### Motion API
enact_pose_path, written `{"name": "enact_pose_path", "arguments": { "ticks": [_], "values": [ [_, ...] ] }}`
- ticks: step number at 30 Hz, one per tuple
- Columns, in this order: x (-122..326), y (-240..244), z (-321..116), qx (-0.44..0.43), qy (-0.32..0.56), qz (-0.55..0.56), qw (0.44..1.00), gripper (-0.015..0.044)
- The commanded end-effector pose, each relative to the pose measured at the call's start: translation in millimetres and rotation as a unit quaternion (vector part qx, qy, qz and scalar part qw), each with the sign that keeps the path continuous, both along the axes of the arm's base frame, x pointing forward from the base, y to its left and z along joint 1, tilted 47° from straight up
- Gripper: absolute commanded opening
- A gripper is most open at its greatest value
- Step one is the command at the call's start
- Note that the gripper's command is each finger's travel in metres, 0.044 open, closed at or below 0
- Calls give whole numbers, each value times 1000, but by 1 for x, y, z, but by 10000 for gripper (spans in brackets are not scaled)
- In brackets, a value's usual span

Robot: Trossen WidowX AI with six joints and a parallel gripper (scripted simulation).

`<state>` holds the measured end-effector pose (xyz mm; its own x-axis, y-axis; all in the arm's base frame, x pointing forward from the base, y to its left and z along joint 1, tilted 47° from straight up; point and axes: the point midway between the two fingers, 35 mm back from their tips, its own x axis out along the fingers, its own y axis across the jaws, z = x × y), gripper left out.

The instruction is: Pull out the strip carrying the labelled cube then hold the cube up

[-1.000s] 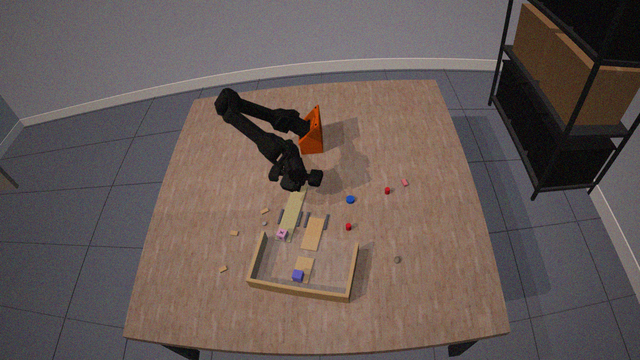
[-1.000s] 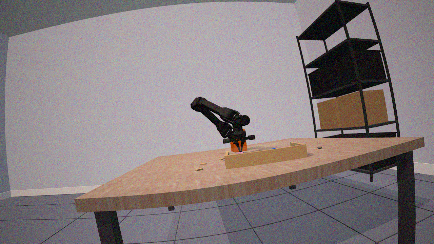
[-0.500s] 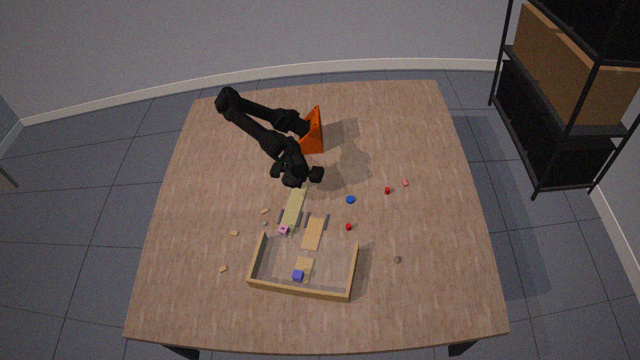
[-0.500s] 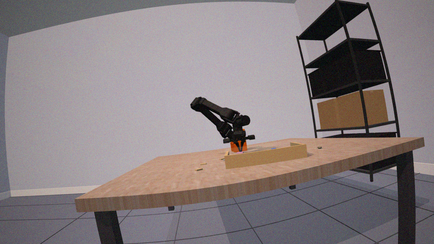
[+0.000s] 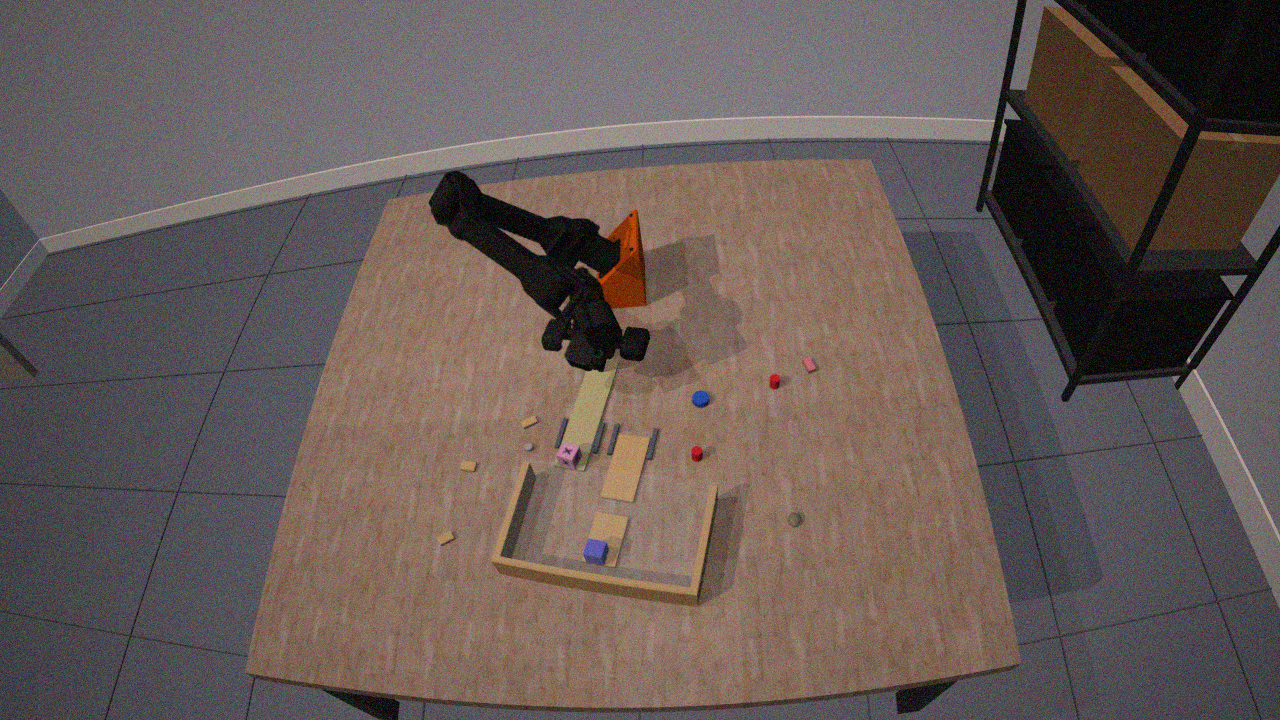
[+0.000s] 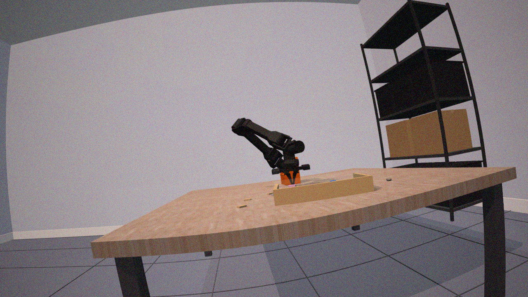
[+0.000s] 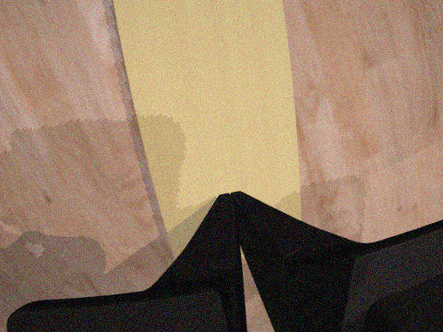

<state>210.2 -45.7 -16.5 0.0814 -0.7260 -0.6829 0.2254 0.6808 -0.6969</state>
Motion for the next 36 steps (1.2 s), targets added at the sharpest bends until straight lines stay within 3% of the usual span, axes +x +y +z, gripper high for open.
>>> {"name": "enact_pose_path", "arguments": {
  "ticks": [1,30,36],
  "values": [
    [-13,-5,-4,2,17,-9,1000,0],
    [-13,-5,-4,2,17,-9,1000,0],
    [-2,29,27,3,16,-9,1000,0]
  ]
}}
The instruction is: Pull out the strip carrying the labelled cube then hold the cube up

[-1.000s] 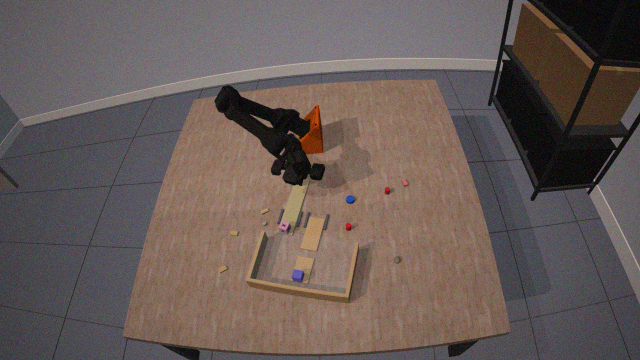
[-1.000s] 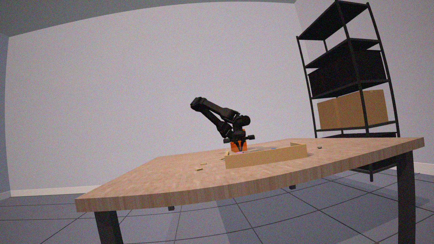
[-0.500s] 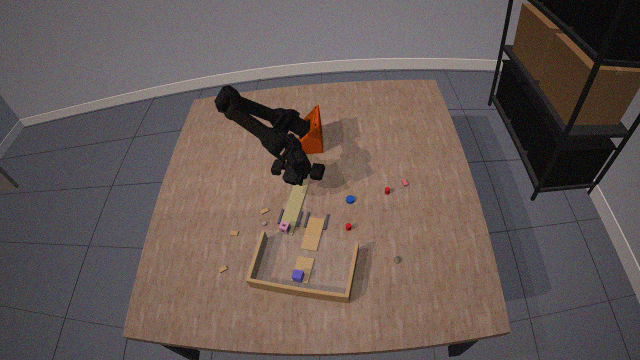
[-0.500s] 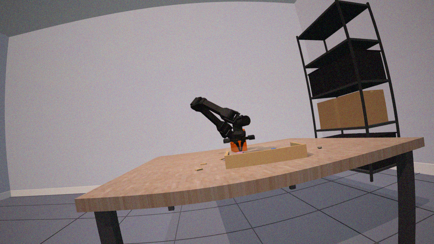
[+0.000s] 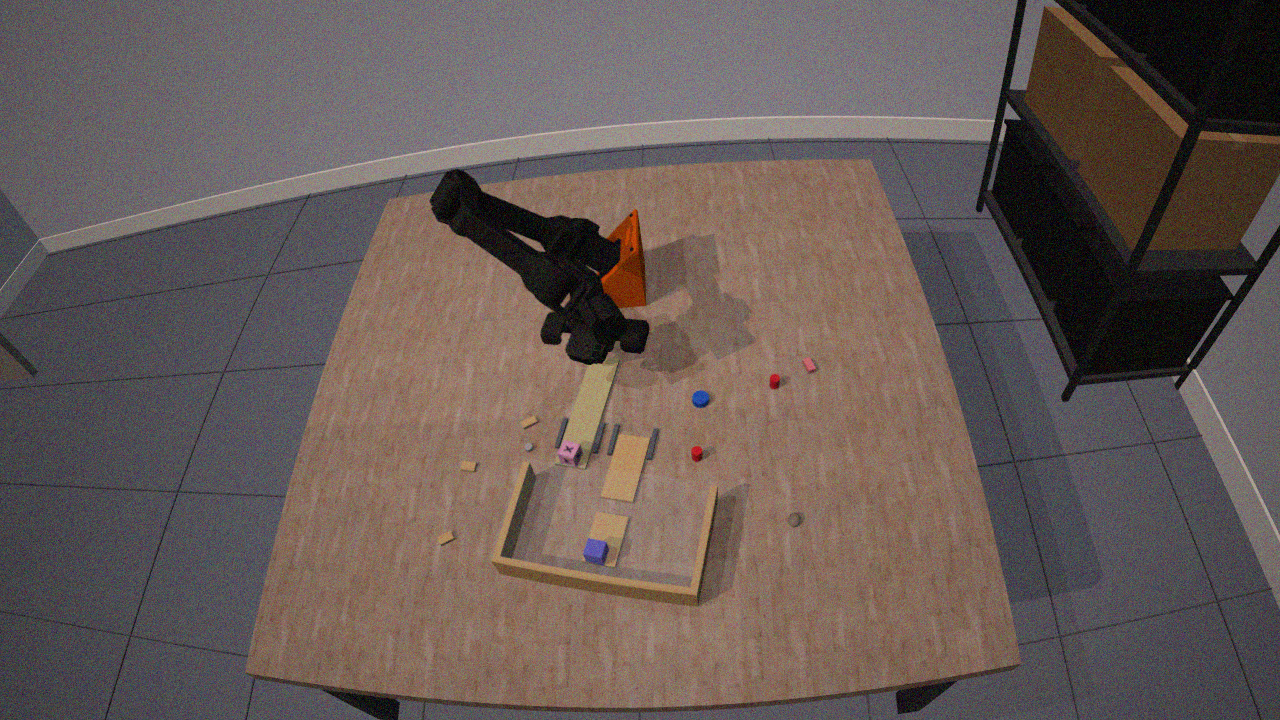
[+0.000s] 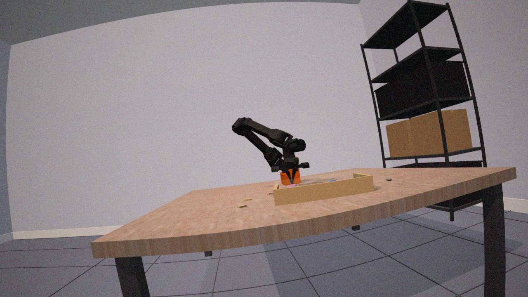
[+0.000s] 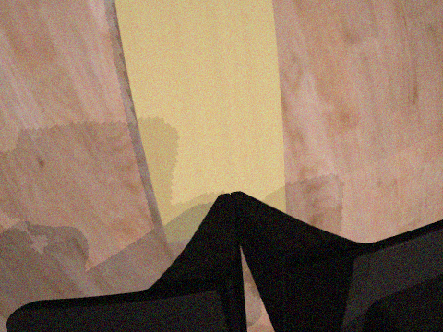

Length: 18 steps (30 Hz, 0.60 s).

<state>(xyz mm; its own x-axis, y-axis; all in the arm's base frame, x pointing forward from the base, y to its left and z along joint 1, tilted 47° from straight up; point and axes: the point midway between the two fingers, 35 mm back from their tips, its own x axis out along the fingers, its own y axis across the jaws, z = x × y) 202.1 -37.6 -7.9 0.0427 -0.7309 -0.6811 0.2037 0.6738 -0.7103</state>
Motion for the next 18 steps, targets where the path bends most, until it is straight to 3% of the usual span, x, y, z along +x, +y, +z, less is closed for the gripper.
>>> {"name": "enact_pose_path", "arguments": {
  "ticks": [1,5,9,18],
  "values": [
    [6,22,20,6,-5,-3,1000,0],
    [5,23,19,6,-5,-3,1000,0],
    [25,18,22,9,-57,-51,997,105],
    [52,18,32,9,-61,-54,997,341]
  ]
}}
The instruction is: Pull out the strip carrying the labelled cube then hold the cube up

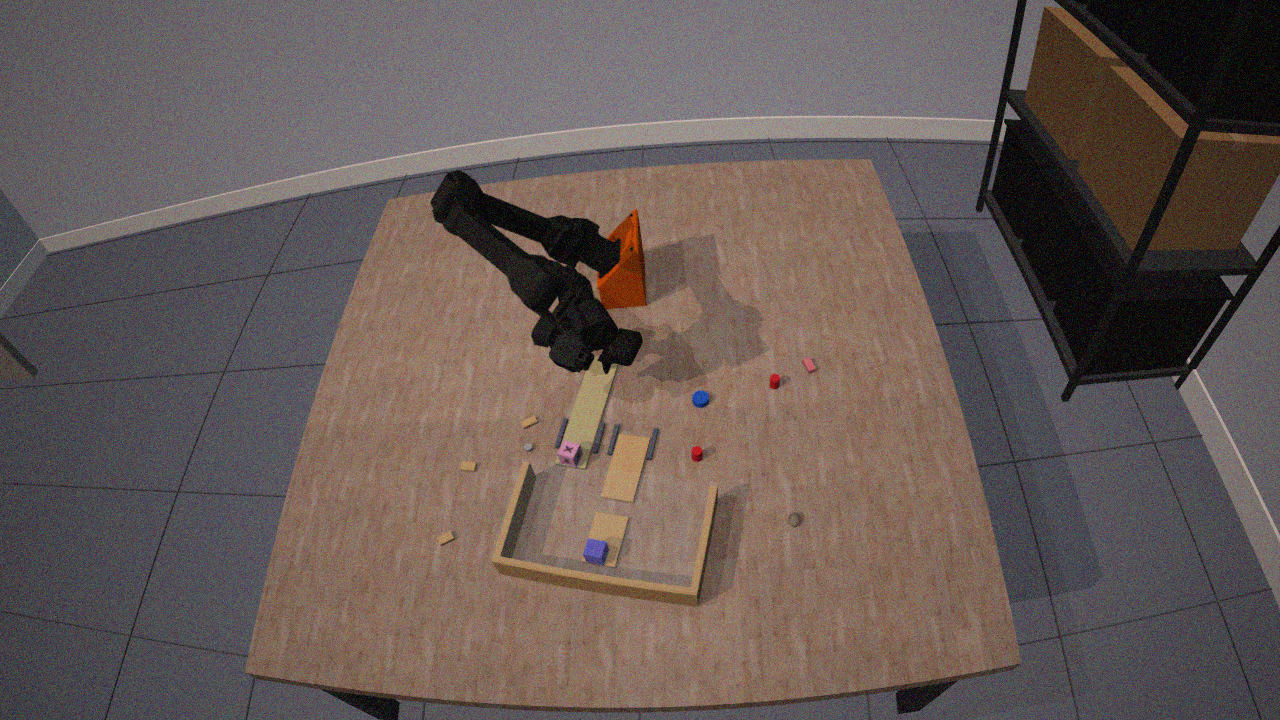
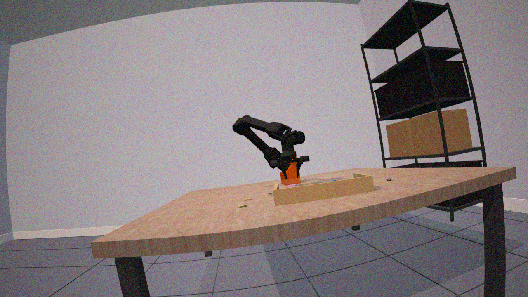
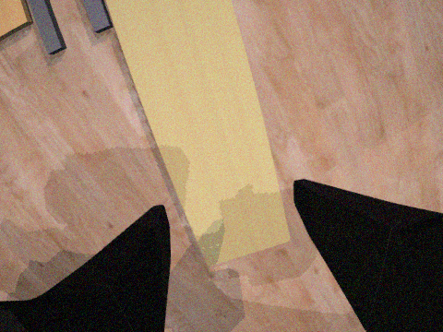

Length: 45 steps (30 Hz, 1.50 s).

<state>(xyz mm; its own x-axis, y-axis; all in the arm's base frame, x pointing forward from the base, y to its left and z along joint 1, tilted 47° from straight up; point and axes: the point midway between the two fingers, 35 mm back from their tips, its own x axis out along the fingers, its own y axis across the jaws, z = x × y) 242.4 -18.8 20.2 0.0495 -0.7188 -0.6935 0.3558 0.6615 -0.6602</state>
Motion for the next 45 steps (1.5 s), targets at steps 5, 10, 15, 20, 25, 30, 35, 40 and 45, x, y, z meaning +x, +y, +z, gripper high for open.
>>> {"name": "enact_pose_path", "arguments": {
  "ticks": [5,10,15,20,25,30,35,40,45],
  "values": [
    [27,-1,9,-3,-1,-3,1000,440],
    [43,-2,14,-3,-2,-3,1000,440],
    [58,-2,19,-3,-2,-3,1000,440],
    [74,-2,24,-3,-3,-3,1000,440],
    [90,-2,30,-3,-3,-3,1000,440],
    [106,-3,35,-3,-3,-3,1000,440],
    [122,-4,39,-3,-4,-3,1000,440],
    [138,-5,44,-3,-4,-3,1000,440],
    [154,-6,47,-3,-5,-3,1000,440]
  ]
}}
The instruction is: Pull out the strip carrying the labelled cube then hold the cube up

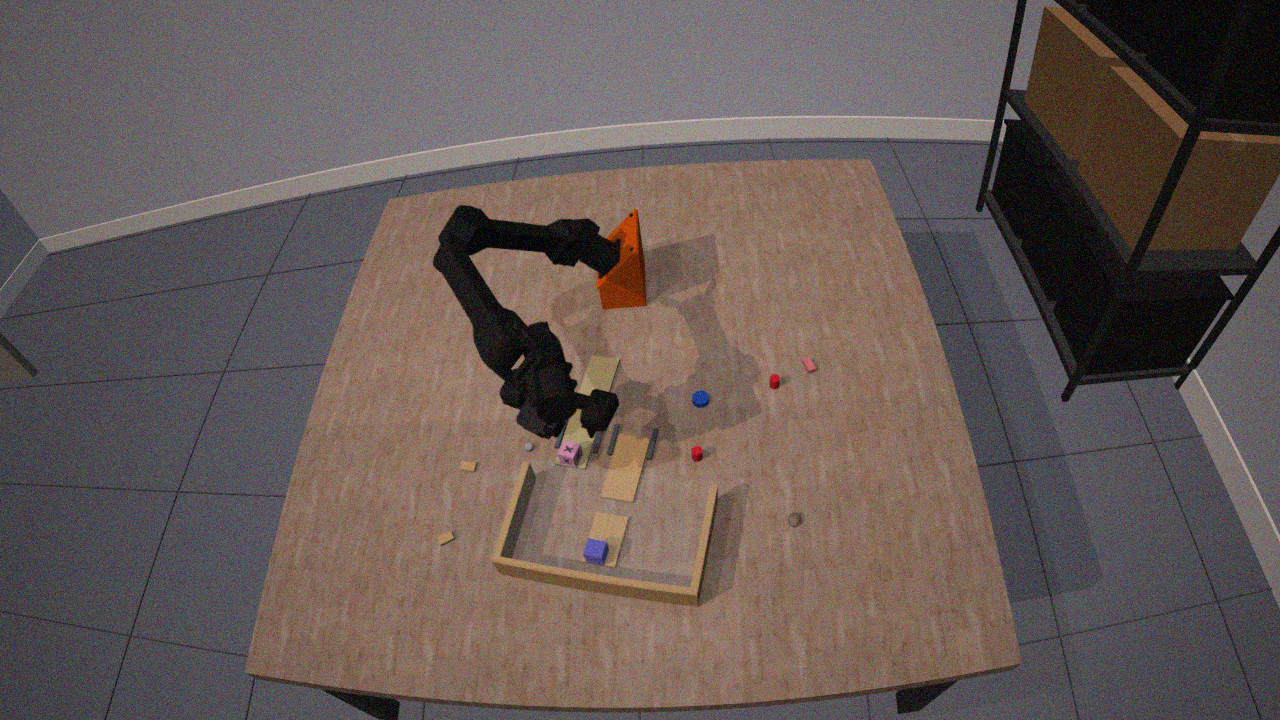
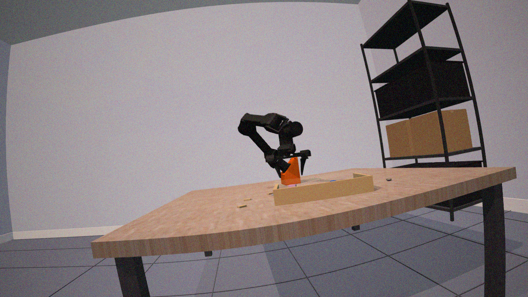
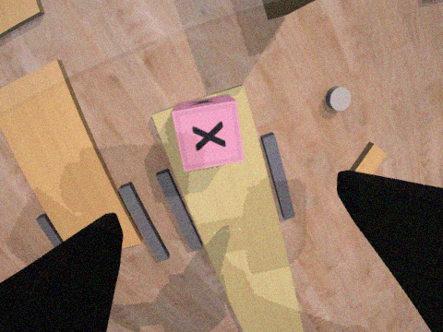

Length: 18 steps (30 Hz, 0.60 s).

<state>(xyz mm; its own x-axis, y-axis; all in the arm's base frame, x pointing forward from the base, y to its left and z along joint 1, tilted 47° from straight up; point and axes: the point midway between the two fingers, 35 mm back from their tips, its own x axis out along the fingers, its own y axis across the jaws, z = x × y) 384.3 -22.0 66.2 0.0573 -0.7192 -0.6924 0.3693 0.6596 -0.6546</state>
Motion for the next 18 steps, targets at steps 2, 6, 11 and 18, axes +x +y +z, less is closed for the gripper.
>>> {"name": "enact_pose_path", "arguments": {
  "ticks": [2,6,11,18],
  "values": [
    [18,-4,1,-3,3,0,1000,440],
    [19,-5,0,-3,3,0,1000,361],
    [20,-11,-6,-3,3,0,1000,250],
    [21,-19,-14,-3,3,0,1000,250]
  ]
}}
